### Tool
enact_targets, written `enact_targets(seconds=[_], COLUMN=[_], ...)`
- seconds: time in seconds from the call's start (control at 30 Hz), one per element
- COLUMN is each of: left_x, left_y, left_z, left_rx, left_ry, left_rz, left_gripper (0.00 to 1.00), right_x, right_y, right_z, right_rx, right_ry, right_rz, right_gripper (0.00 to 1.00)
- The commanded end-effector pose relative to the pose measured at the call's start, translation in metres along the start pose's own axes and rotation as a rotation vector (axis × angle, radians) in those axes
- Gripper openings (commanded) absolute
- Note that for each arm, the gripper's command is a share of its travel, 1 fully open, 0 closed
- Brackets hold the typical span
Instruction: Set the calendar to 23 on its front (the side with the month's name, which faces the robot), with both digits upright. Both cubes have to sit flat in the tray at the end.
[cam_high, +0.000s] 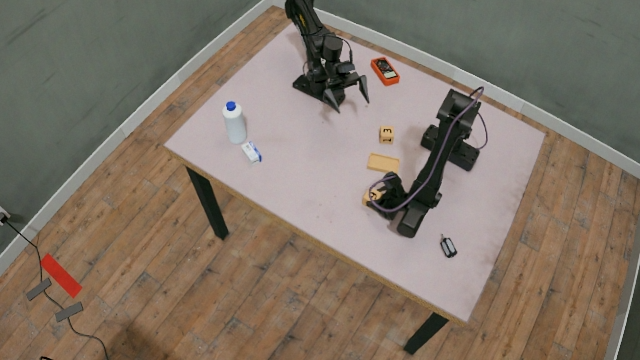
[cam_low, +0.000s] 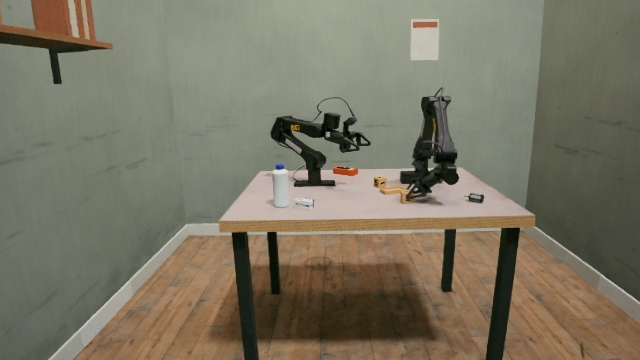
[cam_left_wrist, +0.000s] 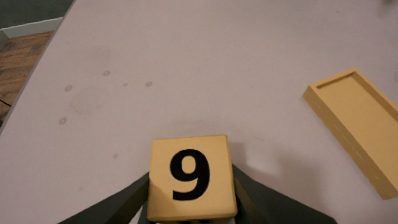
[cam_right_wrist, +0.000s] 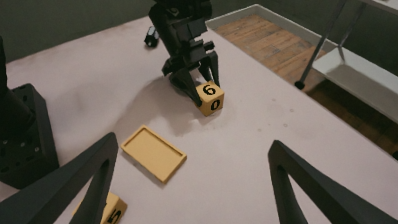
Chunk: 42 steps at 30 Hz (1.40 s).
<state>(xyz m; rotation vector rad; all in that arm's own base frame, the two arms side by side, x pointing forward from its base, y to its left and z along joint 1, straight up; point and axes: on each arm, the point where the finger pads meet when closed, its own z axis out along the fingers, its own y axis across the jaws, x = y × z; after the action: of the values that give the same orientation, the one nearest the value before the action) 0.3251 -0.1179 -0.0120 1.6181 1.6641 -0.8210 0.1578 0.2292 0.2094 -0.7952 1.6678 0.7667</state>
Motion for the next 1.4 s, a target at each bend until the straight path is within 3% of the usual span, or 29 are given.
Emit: enact_targets(seconds=[0.0, 0.1, 0.13, 0.27, 0.57, 0.83, 1.07, 1.23, 1.37], left_x=[-0.002, -0.007, -0.013, -0.038, -0.055, -0.012, -0.005, -0.011, -0.015], left_y=[0.004, 0.005, 0.006, 0.006, 0.009, 0.01, 0.002, 0.006, 0.008], left_z=[-0.001, -0.005, -0.009, -0.027, -0.04, -0.015, -0.011, -0.016, -0.019], left_rx=[0.0, -0.005, -0.01, -0.01, -0.022, -0.026, -0.006, -0.005, 0.002], left_ry=[-0.019, -0.018, -0.018, -0.018, -0.017, -0.003, -0.003, 0.032, 0.081], left_rz=[-0.003, 0.003, 0.01, 0.009, 0.03, 0.035, 0.0, -0.124, -0.344], left_gripper=[0.0, 0.34, 0.4, 0.4, 0.4, 0.4, 0.4, 0.4, 0.4], right_x=[0.002, 0.002, 0.002, 0.002, 0.002, 0.002, 0.002, 0.002, 0.002], right_y=[0.003, 0.003, 0.003, 0.003, 0.003, 0.003, 0.003, 0.003, 0.003], right_z=[0.001, 0.001, 0.001, 0.001, 0.001, 0.001, 0.001, 0.001, 0.001], right_rx=[-0.009, -0.009, -0.009, -0.009, -0.009, -0.009, -0.009, -0.009, -0.009], right_ry=[0.006, 0.006, 0.006, 0.006, 0.006, 0.006, 0.006, 0.006, 0.006], right_rz=[-0.001, -0.001, -0.001, -0.001, -0.001, -0.001, -0.001, -0.001, -0.001], right_gripper=[1.0, 1.0, 1.0, 1.0, 1.0, 1.0, 1.0, 1.0, 1.0])
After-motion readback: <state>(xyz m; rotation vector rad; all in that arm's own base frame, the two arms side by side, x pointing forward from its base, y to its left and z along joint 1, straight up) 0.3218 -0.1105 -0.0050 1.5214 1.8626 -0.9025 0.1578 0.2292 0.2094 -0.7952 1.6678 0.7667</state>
